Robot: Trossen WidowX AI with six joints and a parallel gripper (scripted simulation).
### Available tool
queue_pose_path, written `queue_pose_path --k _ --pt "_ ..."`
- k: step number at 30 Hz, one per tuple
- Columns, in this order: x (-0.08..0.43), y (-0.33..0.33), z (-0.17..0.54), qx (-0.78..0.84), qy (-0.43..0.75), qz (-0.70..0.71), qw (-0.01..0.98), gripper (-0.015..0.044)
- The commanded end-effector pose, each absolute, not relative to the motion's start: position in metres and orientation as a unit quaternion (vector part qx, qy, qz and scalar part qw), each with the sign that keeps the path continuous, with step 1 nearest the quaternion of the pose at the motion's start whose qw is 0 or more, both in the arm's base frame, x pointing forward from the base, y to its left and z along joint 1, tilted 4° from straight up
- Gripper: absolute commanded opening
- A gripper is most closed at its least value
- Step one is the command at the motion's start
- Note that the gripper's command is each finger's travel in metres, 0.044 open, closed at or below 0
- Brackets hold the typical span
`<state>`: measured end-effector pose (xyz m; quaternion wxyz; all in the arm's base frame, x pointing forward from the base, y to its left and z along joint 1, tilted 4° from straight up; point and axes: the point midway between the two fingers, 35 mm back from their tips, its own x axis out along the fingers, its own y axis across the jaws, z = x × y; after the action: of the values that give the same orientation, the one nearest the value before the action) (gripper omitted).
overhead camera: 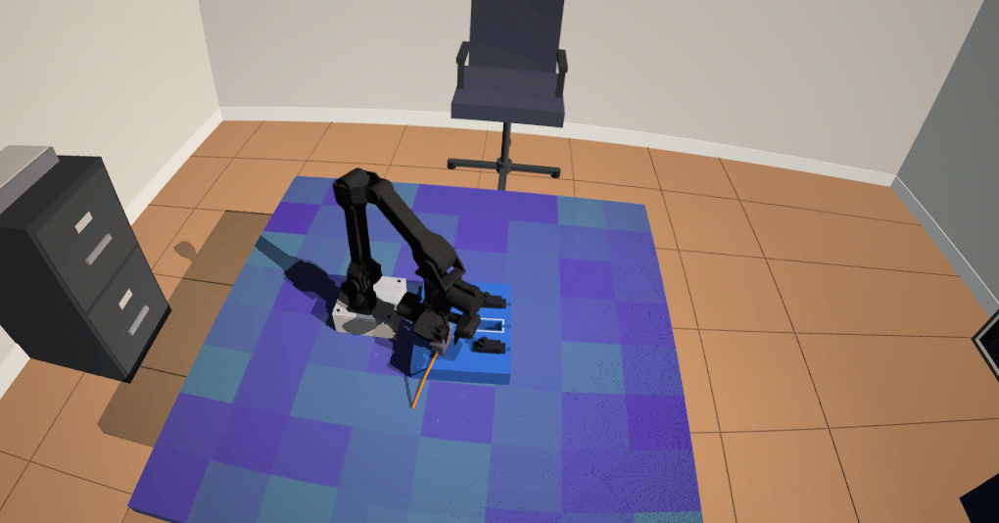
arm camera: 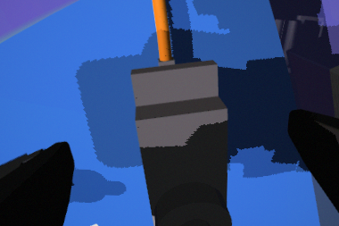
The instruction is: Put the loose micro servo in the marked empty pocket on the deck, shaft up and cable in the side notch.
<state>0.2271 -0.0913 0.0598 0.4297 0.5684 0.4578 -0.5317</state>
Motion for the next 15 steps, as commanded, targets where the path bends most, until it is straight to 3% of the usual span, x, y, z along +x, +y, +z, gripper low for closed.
queue_pose_path --k 1,9,15 --pt "0.2275 -0.0918 0.0585 0.569 0.455 -0.533 0.430 0.0335" --pt "0.2275 -0.0918 0.0585 0.569 0.455 -0.533 0.430 0.0125" --pt "0.2275 -0.0918 0.0585 0.569 0.455 -0.533 0.430 0.0085"
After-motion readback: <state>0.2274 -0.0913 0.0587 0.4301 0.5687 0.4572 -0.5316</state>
